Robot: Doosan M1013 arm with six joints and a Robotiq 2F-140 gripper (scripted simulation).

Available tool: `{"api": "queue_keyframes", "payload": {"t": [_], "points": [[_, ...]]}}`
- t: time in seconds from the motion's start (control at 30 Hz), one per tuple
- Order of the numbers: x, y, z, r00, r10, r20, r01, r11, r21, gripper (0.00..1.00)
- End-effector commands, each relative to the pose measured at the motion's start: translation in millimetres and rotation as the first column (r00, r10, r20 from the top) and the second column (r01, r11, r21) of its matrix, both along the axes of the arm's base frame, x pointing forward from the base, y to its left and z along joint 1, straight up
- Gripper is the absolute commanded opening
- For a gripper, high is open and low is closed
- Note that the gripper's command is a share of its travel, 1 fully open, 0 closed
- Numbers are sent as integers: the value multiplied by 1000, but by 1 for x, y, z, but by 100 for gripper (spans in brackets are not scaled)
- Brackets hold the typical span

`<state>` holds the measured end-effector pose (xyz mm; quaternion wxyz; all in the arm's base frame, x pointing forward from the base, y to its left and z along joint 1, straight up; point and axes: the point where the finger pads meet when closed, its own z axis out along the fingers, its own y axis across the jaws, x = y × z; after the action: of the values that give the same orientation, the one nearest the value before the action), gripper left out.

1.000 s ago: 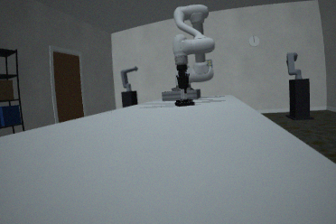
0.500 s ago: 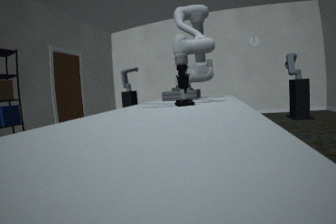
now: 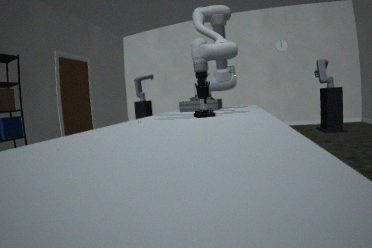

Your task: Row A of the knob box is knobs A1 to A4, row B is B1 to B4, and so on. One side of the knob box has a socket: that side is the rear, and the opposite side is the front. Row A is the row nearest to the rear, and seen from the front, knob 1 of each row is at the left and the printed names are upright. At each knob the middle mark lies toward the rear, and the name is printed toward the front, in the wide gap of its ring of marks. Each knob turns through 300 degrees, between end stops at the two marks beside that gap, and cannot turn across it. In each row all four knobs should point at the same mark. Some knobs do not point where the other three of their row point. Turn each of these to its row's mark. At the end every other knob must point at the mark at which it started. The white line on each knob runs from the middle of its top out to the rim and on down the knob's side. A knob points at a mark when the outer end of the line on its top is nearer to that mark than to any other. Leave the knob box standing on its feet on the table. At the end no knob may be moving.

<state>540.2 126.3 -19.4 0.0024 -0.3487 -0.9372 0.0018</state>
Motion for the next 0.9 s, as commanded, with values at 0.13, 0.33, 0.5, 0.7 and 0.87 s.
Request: {"api": "queue_keyframes", "payload": {"t": [0.13, 0.33, 0.5, 0.7, 0.87], "points": [[0, 0, -3, 1000, 0, 0, 0, 1000, 0, 12], [0, 0, -8, 1000, 0, 0, 0, 1000, 0, 12], [0, 0, -11, 1000, 0, 0, 0, 1000, 0, 12], [0, 0, -13, 1000, 0, 0, 0, 1000, 0, 12], [0, 0, -13, 1000, 0, 0, 0, 1000, 0, 12]]}}
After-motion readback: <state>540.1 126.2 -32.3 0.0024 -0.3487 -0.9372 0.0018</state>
